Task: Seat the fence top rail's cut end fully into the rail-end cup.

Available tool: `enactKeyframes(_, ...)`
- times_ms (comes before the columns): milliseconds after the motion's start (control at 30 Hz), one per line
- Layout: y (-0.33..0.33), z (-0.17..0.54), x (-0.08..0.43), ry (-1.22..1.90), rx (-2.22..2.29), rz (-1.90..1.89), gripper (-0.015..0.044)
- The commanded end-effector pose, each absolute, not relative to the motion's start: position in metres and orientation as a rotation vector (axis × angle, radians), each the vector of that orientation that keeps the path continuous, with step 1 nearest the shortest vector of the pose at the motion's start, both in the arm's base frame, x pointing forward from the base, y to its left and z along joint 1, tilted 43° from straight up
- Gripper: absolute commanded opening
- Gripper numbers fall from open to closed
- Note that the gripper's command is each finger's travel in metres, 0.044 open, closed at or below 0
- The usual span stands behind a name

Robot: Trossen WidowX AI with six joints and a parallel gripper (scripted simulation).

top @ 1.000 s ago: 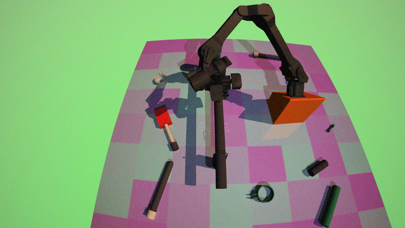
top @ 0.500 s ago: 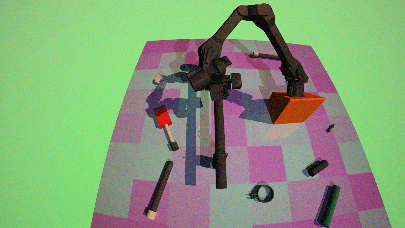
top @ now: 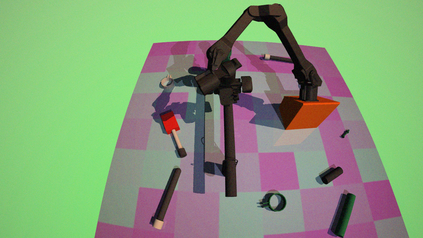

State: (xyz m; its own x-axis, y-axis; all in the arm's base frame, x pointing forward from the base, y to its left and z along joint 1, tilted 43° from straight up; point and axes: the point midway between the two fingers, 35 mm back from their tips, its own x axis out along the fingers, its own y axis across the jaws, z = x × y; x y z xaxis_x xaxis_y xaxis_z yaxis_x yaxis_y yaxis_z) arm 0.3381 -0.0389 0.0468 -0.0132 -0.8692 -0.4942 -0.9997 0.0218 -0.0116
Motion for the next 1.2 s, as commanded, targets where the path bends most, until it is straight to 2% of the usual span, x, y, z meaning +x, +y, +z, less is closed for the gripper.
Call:
enactKeyframes(0, -0.039, 0.048, 0.338, 1.941, -1.908, 0.489, 0.0000)
enactKeyframes(1167, -0.043, 0.062, 0.341, 1.941, -1.909, 0.488, 0.0000)
